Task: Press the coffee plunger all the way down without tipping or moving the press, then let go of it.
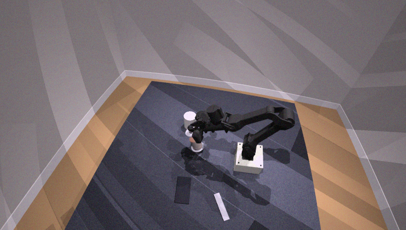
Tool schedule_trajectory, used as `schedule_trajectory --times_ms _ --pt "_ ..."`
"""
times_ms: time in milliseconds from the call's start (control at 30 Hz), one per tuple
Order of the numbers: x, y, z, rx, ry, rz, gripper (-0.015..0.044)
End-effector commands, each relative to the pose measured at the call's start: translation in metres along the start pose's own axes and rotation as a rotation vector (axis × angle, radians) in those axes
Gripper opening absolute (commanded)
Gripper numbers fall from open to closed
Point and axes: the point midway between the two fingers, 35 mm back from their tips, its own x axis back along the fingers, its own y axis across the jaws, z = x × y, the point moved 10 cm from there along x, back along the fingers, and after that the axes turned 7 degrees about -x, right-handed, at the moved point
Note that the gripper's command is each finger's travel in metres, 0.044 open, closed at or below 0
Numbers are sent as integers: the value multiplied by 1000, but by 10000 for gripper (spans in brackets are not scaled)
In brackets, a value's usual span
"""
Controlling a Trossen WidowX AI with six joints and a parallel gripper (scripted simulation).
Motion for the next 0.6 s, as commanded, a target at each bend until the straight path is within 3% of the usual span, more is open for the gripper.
schedule_trajectory --times_ms 0,467,567 --pt "-2 0 2 -8 16 3 123" --pt "-1 0 0 0 1 0 123" --pt "-1 0 0 0 1 0 202"
